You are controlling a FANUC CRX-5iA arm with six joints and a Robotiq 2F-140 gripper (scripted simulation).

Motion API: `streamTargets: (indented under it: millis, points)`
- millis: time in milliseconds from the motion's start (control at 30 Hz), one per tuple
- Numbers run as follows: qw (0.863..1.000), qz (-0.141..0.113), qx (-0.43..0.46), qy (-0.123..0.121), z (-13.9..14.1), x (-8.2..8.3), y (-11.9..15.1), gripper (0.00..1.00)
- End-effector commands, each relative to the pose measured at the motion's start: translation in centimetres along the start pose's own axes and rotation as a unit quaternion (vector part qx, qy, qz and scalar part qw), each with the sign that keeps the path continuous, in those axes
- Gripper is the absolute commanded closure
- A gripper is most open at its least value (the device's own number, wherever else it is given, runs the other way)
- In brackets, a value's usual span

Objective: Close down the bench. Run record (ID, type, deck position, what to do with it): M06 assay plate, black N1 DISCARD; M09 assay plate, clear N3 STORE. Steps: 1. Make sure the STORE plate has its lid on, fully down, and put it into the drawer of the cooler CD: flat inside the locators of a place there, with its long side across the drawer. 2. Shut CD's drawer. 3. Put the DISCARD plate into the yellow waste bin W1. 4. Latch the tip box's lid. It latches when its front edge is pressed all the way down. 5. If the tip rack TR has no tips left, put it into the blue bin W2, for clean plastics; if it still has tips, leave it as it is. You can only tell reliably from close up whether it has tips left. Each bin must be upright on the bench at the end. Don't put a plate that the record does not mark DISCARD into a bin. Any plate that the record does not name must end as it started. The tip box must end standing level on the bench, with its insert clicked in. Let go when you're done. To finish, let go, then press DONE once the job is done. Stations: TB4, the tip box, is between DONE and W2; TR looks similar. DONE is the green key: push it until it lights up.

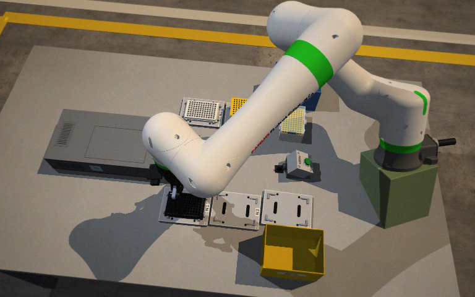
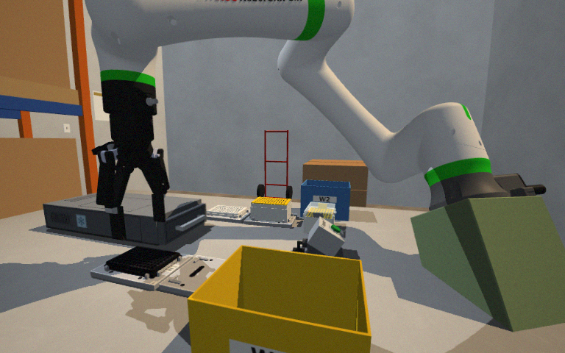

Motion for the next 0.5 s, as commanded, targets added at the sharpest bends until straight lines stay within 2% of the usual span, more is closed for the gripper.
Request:
streamTargets:
  millis: [0, 467]
  points:
    - [1.0, 0.001, 0.0, -0.001, 0.0, -0.2, -0.1, 0.3]
    - [1.0, 0.001, 0.0, -0.001, 0.0, -1.8, -0.1, 0.3]
Point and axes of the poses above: the point where the finger pads meet when closed, its own x axis back along the fingers, its own z axis across the jaws, y = z × x, the point moved 1 cm from there along x, back along the fingers, and after that the axes turned 8 degrees about -x, right-handed, at the moved point
